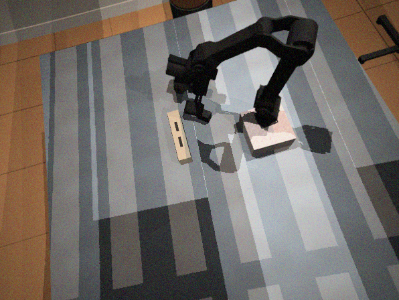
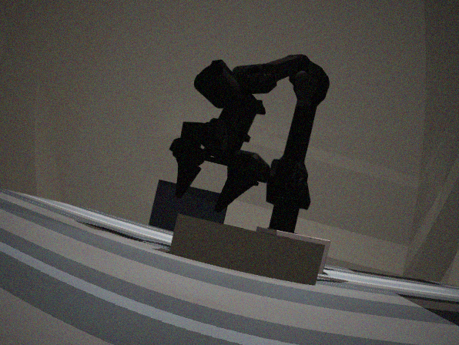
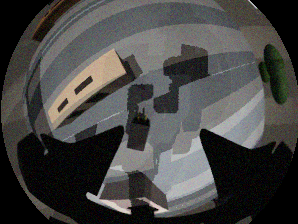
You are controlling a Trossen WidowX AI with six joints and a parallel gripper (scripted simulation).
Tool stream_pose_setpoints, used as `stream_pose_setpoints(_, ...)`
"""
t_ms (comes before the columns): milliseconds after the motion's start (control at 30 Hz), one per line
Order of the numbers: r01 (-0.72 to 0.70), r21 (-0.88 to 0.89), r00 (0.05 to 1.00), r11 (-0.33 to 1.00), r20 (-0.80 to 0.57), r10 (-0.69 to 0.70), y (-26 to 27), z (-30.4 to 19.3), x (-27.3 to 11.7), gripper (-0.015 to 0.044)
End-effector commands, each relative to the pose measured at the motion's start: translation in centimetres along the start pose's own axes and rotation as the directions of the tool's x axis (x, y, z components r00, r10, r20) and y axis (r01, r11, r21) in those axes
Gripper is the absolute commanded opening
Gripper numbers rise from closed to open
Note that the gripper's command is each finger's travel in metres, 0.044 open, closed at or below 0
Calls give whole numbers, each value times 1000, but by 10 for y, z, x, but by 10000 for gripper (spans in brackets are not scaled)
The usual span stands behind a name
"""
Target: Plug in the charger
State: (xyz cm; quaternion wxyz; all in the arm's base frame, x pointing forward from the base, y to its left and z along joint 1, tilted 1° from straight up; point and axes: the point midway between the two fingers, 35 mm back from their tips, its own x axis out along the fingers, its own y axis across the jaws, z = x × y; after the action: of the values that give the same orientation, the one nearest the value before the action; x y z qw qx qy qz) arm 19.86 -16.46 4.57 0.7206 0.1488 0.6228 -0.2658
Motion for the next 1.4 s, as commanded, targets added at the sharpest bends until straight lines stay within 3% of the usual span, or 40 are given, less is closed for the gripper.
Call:
stream_pose_setpoints(0, -40, 69, 996, 997, -80, 45, 11, -7, 2, 440)
stream_pose_setpoints(267, -69, 220, 963, 973, -241, 123, 30, -24, 1, 440)
stream_pose_setpoints(1367, -69, 224, 961, 972, -245, 125, 34, -30, 41, 440)
